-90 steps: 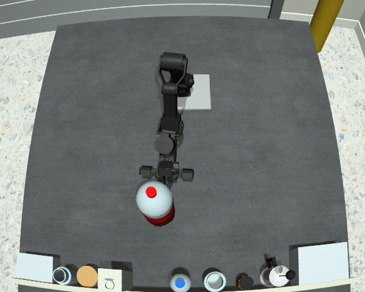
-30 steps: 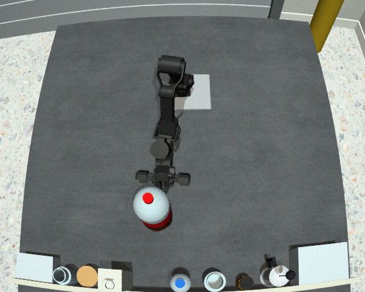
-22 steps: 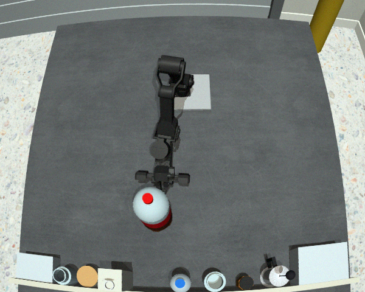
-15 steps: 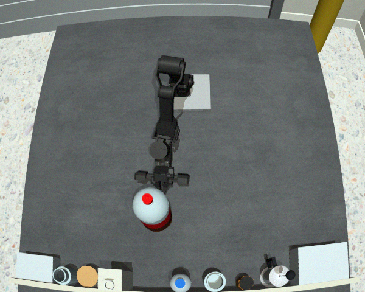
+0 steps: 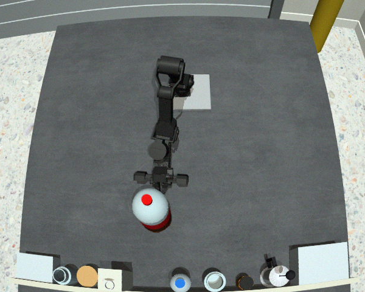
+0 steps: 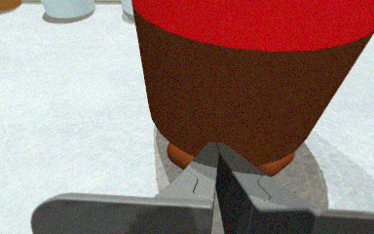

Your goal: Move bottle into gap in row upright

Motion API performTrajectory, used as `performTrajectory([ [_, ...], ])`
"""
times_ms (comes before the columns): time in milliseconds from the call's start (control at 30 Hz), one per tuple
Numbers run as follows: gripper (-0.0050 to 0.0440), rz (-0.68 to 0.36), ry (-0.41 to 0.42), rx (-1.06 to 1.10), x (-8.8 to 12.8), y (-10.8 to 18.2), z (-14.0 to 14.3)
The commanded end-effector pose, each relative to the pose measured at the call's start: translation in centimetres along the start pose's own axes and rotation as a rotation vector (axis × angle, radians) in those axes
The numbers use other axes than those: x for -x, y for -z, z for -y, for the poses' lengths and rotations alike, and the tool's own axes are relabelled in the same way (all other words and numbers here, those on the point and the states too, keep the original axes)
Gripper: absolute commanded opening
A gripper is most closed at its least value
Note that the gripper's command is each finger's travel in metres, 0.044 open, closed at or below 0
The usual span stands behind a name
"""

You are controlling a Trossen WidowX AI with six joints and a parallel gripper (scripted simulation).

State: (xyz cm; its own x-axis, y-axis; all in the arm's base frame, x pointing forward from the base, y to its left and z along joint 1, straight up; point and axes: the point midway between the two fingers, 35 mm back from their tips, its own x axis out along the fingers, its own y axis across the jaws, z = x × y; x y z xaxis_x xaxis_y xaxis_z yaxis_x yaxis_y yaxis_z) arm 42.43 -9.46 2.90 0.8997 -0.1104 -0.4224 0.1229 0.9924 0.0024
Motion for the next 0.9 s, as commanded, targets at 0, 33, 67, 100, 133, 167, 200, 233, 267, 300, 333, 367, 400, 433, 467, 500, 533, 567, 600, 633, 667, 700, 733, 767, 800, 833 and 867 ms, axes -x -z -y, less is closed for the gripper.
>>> performTrajectory([
  [0,-0.005,0.022,0.01,0.005,-0.4,-1.0,0.5],
  [33,-0.005,0.022,0.01,0.005,-0.4,-1.0,0.5],
  [67,-0.005,0.021,0.01,0.005,-0.5,-1.0,0.6],
  [100,-0.005,0.021,0.01,0.005,-0.6,-1.0,0.6],
  [133,-0.005,0.021,0.01,0.005,-0.8,-1.1,0.6],
  [167,-0.005,0.021,0.01,0.005,-0.8,-1.1,0.6],
  [200,-0.005,0.021,0.01,0.005,-0.8,-1.1,0.6],
  [233,-0.005,0.021,0.009,0.006,-0.9,-1.2,0.7],
  [267,-0.005,0.022,0.006,0.006,-1.1,-1.3,0.8],
  [300,-0.005,0.022,0.006,0.006,-1.2,-1.3,0.9],
  [333,-0.005,0.022,0.006,0.006,-1.2,-1.3,1.0],
  [367,-0.005,0.022,0.006,0.006,-1.2,-1.4,1.1],
  [400,-0.005,0.022,0.006,0.006,-1.2,-1.4,1.2],
  [433,-0.005,0.022,0.006,0.006,-1.2,-1.4,1.2],
  [467,-0.005,0.022,0.008,0.006,-1.3,-1.4,1.3],
  [500,-0.005,0.022,0.01,0.006,-1.3,-1.4,1.4],
  [533,-0.005,0.022,0.011,0.007,-1.3,-1.4,1.4],
  [567,-0.005,0.022,0.011,0.007,-1.3,-1.4,1.4],
  [600,-0.005,0.022,0.011,0.006,-1.3,-1.4,1.5],
  [633,-0.005,0.022,0.011,0.006,-1.3,-1.4,1.5],
  [667,-0.005,0.022,0.011,0.006,-1.4,-1.4,1.5],
  [700,-0.005,0.022,0.011,0.006,-1.4,-1.4,1.5],
  [733,-0.005,0.022,0.011,0.006,-1.4,-1.4,1.5],
  [767,-0.005,0.022,0.011,0.006,-1.4,-1.4,1.5],
  [800,-0.005,0.023,0.01,0.006,-1.4,-1.5,1.6],
  [833,-0.005,0.023,0.011,0.006,-1.4,-1.5,1.6],
  [867,-0.005,0.023,0.011,0.006,-1.4,-1.5,1.6],
])
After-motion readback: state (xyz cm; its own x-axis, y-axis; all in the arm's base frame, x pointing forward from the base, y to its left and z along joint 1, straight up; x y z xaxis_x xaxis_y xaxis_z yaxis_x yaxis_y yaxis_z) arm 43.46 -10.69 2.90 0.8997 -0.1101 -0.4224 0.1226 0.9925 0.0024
